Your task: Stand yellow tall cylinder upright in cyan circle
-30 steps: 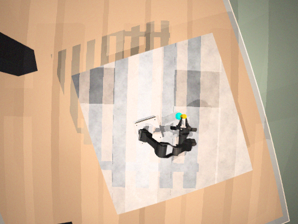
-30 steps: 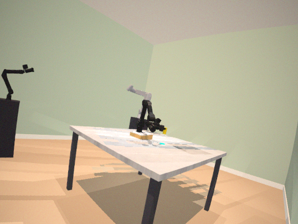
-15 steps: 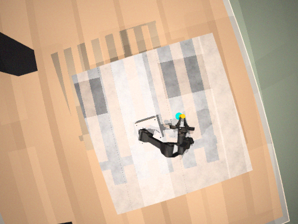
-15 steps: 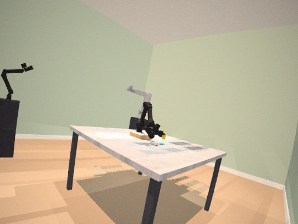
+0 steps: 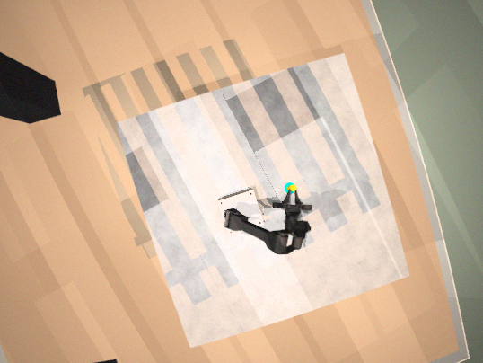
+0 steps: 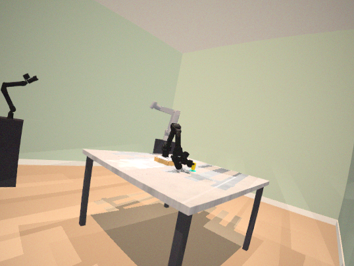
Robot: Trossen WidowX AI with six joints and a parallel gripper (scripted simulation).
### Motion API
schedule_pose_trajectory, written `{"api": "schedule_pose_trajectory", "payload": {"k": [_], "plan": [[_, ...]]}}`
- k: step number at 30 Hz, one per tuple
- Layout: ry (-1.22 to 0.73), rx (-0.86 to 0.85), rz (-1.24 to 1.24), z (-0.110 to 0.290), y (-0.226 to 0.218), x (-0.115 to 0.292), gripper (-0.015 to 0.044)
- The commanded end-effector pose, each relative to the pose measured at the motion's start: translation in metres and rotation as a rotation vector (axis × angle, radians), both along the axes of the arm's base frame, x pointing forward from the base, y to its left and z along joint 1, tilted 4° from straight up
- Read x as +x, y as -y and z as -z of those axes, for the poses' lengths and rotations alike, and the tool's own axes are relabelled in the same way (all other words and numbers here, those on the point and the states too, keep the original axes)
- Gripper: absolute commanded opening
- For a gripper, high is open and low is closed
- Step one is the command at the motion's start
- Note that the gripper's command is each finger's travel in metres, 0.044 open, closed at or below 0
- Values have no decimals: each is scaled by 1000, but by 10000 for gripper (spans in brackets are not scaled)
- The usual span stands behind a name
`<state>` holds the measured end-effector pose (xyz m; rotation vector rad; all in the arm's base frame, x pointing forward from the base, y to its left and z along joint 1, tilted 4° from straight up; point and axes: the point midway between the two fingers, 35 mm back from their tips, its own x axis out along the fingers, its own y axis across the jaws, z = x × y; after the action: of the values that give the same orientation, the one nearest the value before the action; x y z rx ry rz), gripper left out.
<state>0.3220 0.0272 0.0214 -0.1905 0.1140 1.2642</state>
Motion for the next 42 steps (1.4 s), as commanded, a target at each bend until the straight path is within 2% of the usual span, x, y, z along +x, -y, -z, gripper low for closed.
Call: {"api": "schedule_pose_trajectory", "payload": {"k": [1,7,18,24,34,37,39,42], "plan": [[13,-11,-3,1,1,2,105],[13,-11,-3,1,1,2,105],[13,-11,-3,1,1,2,394],[12,-8,-2,-4,1,2,400],[-6,36,16,-76,-7,-1,400],[-8,39,17,-81,-8,-1,400],[-39,5,-8,-79,-12,-1,400],[-163,-151,-95,-72,-27,-1,400]]}}
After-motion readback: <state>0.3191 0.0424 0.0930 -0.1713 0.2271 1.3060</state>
